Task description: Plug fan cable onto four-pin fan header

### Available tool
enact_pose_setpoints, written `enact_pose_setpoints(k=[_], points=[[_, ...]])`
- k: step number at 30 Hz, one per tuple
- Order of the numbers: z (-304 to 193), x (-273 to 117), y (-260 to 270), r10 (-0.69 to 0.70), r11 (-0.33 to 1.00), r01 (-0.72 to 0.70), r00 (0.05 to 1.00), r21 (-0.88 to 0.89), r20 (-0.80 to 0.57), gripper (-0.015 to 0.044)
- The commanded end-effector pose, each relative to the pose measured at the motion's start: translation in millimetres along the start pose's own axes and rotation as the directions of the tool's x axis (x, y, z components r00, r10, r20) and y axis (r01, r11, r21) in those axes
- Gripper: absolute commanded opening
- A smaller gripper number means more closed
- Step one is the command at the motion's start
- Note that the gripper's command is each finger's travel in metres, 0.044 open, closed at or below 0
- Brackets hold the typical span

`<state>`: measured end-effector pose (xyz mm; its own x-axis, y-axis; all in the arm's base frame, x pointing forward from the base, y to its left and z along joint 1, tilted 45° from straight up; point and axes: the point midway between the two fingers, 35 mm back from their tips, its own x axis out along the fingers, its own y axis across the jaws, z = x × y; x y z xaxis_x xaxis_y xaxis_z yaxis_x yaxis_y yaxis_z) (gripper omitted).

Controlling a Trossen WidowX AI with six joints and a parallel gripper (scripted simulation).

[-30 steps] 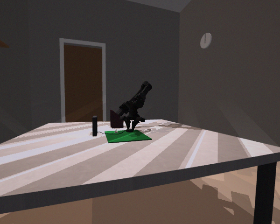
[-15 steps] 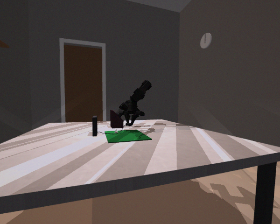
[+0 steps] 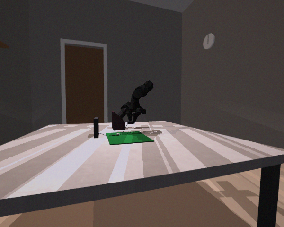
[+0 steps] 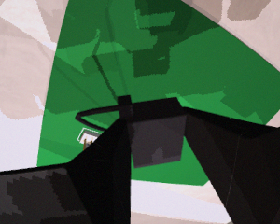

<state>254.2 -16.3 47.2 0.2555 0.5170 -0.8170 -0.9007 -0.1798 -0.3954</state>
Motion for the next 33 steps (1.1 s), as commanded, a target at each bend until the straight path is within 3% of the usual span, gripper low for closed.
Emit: enact_pose_setpoints(k=[1, 16, 33], points=[[-4, -1, -3, 0.000, 0.994, -0.001, 1.000, 0.110, 0.009, 0.0000], [-15, 1, -7, 0.015, 0.810, -0.040, 0.999, 0.585, 0.047, 0.0000], [-29, 3, -11, 0.027, 0.350, -0.094, 0.996, 0.932, 0.090, 0.0000]])
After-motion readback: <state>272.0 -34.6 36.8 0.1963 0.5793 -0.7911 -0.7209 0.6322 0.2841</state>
